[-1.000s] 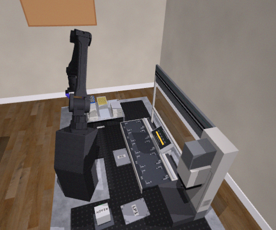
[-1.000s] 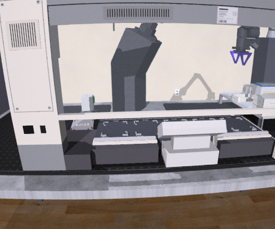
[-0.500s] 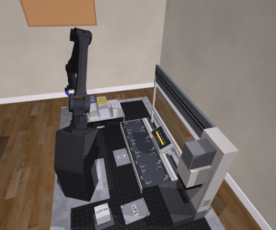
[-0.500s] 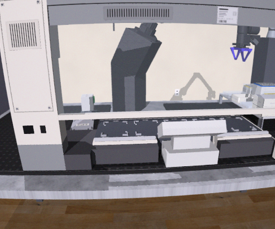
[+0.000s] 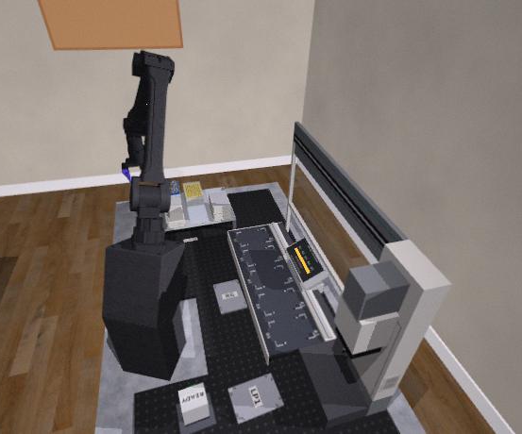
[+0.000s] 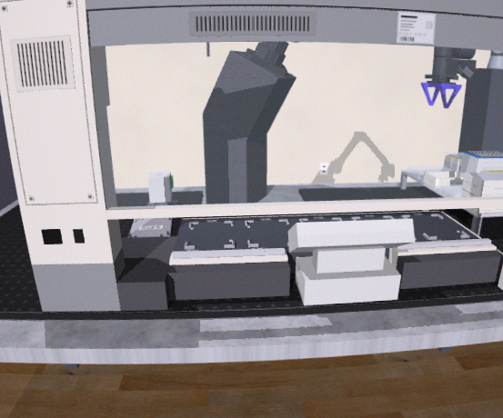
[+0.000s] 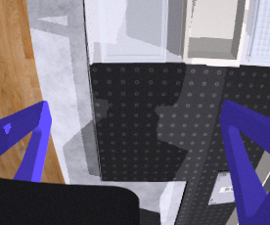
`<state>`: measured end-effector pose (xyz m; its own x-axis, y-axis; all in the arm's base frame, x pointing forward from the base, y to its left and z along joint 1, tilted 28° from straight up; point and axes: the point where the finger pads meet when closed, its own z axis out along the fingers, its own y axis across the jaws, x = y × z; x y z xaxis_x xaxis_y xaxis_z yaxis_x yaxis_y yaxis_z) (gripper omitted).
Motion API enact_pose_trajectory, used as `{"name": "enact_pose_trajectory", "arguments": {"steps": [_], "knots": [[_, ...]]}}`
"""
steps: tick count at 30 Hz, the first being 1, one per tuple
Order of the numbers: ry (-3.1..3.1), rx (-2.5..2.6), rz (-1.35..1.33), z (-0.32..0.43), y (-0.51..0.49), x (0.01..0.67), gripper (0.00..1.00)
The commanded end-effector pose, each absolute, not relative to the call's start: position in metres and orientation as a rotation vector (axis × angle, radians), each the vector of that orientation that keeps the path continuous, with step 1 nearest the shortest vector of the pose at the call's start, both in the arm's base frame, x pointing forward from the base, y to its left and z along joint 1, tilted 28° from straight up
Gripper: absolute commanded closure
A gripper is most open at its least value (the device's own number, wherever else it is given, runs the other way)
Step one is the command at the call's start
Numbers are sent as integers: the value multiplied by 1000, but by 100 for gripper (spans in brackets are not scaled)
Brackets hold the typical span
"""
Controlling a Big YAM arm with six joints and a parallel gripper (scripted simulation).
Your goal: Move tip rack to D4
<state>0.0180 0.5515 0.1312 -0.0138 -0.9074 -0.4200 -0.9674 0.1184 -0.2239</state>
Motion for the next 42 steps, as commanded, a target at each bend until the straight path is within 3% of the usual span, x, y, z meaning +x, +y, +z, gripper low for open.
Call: {"name": "enact_pose_trajectory", "arguments": {"steps": [1,31,42], "knots": [[1914,-1801,219,156,561,5,0],[1914,-1801,219,156,561,5,0],[1918,-1786,212,177,546,60,0]]}}
